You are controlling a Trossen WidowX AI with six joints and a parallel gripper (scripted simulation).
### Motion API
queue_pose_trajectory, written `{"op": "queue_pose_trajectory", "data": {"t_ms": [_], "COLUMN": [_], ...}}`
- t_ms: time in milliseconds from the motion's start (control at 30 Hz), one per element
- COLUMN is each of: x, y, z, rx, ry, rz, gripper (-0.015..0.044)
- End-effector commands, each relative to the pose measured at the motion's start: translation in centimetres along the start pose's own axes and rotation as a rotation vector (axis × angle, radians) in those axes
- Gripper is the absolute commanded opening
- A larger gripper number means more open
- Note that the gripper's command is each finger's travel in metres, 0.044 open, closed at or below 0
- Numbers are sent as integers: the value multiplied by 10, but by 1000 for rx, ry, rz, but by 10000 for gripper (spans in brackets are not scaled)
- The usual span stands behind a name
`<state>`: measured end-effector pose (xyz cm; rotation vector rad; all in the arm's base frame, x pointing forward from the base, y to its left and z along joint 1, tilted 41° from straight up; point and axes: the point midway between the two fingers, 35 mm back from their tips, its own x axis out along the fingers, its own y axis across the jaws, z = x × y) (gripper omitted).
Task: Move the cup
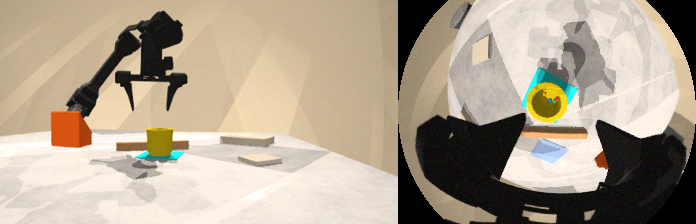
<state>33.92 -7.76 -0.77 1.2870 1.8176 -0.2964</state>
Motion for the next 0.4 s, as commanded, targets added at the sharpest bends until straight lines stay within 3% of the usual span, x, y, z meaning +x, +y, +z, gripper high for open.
{"op": "queue_pose_trajectory", "data": {"t_ms": [0,367], "x": [-12,-29], "y": [0,1], "z": [1,-1], "rx": [-9,-4], "ry": [-6,-5], "rz": [-5,0], "gripper": [440,440]}}
